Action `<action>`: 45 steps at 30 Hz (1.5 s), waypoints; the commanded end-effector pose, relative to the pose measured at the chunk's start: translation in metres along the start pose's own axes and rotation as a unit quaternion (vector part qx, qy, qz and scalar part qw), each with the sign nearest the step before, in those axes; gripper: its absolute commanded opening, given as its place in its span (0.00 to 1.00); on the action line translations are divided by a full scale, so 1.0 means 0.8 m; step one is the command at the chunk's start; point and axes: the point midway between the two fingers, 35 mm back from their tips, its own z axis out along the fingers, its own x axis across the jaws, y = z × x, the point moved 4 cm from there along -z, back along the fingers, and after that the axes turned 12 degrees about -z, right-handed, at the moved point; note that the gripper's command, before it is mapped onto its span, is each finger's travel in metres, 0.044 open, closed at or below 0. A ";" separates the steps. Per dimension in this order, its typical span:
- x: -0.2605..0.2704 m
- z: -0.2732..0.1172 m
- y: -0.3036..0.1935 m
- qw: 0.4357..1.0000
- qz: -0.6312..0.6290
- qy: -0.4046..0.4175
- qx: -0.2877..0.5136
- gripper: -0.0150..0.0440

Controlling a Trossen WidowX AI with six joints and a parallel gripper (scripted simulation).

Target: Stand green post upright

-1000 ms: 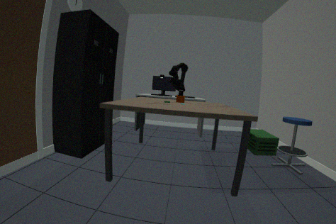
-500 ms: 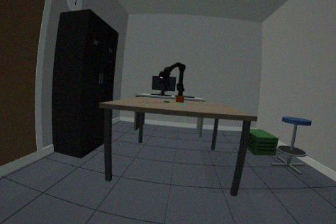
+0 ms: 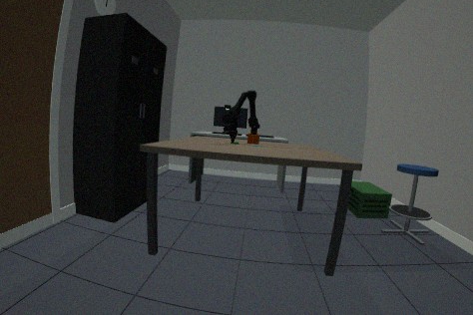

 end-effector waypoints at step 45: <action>0.003 -0.126 0.003 1.000 0.001 0.002 -0.008 0.29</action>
